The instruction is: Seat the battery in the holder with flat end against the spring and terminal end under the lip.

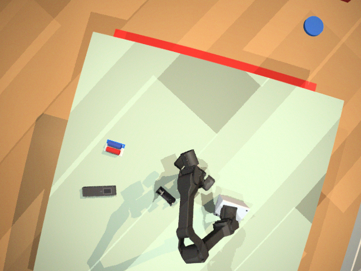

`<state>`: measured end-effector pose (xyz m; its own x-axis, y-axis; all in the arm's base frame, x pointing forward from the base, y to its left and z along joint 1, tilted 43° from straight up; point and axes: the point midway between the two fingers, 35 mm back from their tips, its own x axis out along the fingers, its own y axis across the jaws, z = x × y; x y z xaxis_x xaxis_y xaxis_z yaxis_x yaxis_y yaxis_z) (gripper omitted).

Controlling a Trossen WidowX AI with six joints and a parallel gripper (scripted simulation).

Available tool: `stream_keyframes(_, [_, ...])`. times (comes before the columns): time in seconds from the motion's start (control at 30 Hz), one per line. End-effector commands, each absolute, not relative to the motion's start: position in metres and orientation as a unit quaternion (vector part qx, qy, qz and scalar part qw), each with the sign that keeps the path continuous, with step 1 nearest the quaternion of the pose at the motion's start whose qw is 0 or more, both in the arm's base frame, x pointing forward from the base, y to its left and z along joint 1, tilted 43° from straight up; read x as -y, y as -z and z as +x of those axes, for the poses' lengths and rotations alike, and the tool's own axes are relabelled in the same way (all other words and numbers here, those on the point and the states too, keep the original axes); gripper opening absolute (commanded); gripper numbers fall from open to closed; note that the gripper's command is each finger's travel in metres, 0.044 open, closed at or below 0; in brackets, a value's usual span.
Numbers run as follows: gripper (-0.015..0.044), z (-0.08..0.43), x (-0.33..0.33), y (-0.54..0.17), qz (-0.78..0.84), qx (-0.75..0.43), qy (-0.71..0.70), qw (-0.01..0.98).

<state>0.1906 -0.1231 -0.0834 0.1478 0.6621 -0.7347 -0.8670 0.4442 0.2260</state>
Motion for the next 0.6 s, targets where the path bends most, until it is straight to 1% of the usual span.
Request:
stream_keyframes(0.0, [0.0083, 0.190, 0.130, 0.075, -0.131, -0.404, -0.514, 0.745])
stream_keyframes(0.1, [0.0083, 0.194, 0.129, 0.071, -0.111, -0.419, -0.502, 0.748])
stream_keyframes(0.57, [0.0083, 0.234, 0.113, 0.031, 0.086, -0.540, -0.370, 0.751])
